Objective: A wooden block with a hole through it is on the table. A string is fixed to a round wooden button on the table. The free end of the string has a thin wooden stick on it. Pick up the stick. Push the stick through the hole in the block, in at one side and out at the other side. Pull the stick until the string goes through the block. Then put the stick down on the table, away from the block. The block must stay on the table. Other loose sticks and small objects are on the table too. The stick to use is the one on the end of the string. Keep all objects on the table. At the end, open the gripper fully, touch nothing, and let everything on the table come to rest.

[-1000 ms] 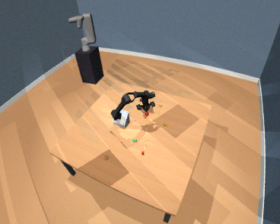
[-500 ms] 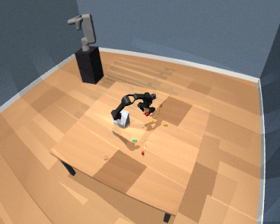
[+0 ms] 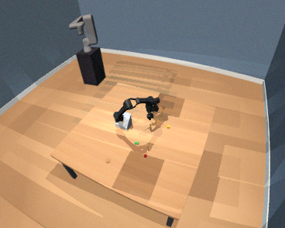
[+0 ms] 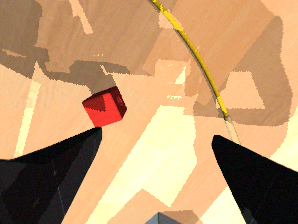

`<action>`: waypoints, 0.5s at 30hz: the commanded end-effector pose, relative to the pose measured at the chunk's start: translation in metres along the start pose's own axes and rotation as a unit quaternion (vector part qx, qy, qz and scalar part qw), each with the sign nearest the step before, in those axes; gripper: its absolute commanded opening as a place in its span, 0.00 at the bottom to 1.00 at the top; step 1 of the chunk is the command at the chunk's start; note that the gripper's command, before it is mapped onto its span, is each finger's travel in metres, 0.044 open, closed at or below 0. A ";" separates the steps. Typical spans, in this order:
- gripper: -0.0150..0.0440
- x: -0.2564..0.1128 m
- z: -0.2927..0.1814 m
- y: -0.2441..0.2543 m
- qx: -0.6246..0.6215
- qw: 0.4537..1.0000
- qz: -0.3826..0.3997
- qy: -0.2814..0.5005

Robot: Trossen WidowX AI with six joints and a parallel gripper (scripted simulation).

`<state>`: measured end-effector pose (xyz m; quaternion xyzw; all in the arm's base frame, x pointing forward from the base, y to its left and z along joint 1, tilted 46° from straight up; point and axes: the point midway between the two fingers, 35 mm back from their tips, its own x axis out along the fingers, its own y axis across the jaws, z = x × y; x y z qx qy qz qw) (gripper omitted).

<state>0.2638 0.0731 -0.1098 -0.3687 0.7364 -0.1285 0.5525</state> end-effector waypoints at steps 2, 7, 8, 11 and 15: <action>1.00 -0.007 0.000 -0.039 0.475 0.880 0.000 -0.012; 1.00 -0.007 -0.001 -0.048 0.600 0.800 0.000 -0.011; 1.00 -0.006 -0.001 -0.050 0.624 0.781 0.001 -0.011; 1.00 -0.006 -0.002 -0.056 0.692 0.722 0.001 -0.011; 1.00 -0.006 -0.003 -0.063 0.773 0.634 0.001 -0.011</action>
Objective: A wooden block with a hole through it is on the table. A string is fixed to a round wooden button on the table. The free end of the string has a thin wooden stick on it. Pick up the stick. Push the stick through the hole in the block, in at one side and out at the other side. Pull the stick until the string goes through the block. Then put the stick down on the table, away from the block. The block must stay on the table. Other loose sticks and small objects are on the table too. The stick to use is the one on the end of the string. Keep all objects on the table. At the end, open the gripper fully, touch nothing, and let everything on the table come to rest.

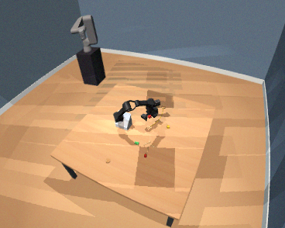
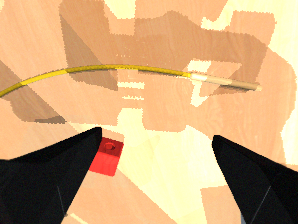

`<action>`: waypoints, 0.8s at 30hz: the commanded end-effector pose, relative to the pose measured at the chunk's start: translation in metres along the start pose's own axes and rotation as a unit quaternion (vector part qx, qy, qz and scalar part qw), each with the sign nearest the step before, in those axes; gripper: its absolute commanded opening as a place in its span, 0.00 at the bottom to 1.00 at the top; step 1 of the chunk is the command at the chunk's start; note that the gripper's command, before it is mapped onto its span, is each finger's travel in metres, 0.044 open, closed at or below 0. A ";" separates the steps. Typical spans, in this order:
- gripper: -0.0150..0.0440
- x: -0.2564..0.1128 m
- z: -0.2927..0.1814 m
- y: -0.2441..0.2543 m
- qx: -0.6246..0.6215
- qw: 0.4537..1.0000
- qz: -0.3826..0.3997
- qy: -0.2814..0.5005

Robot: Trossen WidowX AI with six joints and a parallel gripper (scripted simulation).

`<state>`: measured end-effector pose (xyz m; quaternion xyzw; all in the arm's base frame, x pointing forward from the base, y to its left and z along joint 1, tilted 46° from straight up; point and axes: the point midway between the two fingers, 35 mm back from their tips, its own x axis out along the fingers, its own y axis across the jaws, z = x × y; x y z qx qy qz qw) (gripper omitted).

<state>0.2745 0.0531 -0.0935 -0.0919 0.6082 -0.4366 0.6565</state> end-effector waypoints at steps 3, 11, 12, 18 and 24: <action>1.00 -0.006 0.029 -0.027 0.500 0.866 0.008 -0.010; 1.00 -0.005 0.038 -0.038 0.690 0.724 0.008 -0.010; 1.00 -0.005 0.039 -0.039 0.711 0.703 0.008 -0.010; 1.00 -0.005 0.040 -0.041 0.743 0.669 0.008 -0.010; 1.00 -0.005 0.040 -0.041 0.743 0.669 0.008 -0.010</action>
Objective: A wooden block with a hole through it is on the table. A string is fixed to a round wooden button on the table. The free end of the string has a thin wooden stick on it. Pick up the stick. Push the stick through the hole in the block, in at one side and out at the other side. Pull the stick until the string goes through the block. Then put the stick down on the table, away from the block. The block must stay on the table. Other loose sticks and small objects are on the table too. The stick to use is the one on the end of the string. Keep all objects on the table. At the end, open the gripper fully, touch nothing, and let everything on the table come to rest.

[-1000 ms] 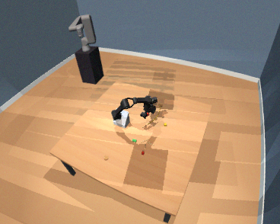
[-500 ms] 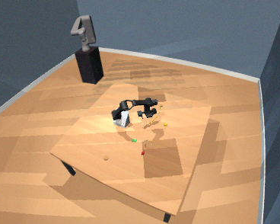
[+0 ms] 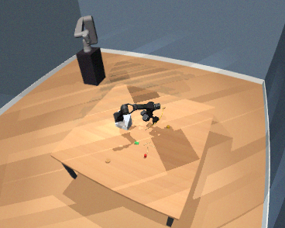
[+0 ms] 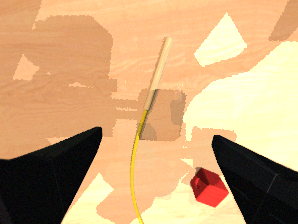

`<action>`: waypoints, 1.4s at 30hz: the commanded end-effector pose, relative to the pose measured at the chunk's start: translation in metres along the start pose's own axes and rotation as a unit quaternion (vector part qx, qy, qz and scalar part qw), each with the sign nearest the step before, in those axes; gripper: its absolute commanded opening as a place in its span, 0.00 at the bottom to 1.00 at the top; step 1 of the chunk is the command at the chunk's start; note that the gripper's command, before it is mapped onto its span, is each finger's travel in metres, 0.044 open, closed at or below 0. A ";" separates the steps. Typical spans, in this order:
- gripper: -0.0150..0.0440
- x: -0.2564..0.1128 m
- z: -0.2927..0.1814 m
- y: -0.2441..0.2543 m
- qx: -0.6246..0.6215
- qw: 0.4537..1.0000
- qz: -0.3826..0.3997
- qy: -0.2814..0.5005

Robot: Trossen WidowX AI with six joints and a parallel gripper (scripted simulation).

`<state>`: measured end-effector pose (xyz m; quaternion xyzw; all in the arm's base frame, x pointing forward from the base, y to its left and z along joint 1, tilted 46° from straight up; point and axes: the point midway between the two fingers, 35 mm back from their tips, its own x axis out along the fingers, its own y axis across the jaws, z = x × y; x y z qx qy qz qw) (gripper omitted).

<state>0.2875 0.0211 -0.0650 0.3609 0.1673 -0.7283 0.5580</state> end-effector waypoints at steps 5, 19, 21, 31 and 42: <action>1.00 -0.004 0.010 0.008 0.120 0.993 0.009 0.001; 0.56 -0.004 0.010 0.008 0.120 0.993 0.009 0.001; 0.47 -0.004 0.010 0.008 0.120 0.993 0.009 0.001; 0.46 -0.004 0.010 0.008 0.120 0.993 0.009 0.001; 0.46 0.010 0.009 0.009 0.120 0.993 0.009 0.002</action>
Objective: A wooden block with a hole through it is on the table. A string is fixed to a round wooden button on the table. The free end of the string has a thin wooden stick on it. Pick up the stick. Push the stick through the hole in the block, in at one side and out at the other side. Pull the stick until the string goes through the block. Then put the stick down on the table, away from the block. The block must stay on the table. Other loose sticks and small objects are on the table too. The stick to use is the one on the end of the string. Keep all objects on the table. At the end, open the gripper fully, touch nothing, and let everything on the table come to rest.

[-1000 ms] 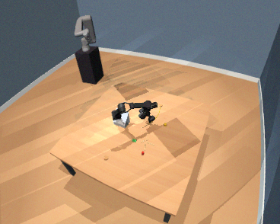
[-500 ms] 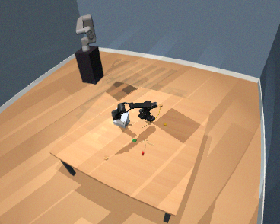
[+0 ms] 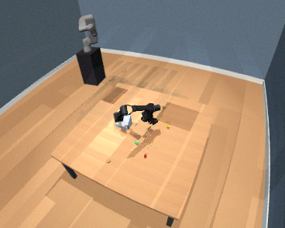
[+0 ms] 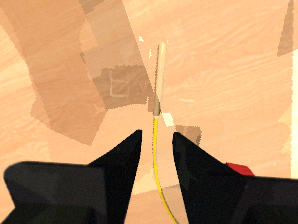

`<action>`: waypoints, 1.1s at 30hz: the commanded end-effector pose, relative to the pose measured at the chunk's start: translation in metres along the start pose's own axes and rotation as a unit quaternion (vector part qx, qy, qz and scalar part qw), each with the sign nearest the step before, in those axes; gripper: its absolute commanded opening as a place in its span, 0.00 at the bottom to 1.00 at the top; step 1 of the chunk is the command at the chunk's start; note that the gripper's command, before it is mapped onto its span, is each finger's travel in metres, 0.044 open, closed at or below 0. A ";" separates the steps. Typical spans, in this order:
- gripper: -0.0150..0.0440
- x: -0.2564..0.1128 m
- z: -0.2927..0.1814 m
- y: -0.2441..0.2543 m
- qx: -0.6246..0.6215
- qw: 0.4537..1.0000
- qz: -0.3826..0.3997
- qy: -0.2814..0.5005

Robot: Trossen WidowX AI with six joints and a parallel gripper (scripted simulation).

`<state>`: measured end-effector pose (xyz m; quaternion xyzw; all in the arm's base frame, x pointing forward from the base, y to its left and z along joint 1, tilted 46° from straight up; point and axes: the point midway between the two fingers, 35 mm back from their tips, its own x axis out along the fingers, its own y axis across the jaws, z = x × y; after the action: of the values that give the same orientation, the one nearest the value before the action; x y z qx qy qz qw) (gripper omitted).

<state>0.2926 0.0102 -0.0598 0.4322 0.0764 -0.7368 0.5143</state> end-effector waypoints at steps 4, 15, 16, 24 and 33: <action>0.46 0.013 0.000 0.000 -0.004 1.000 0.001 -0.004; 0.46 0.031 0.001 0.000 -0.004 1.000 0.001 -0.004; 0.46 0.033 0.001 0.000 -0.004 1.000 0.001 -0.004; 0.46 0.046 0.002 0.000 -0.004 1.000 0.002 -0.005; 0.46 0.053 0.003 -0.001 -0.003 1.000 0.002 -0.005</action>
<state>0.2865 -0.0257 -0.0944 0.4309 0.0749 -0.7374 0.5147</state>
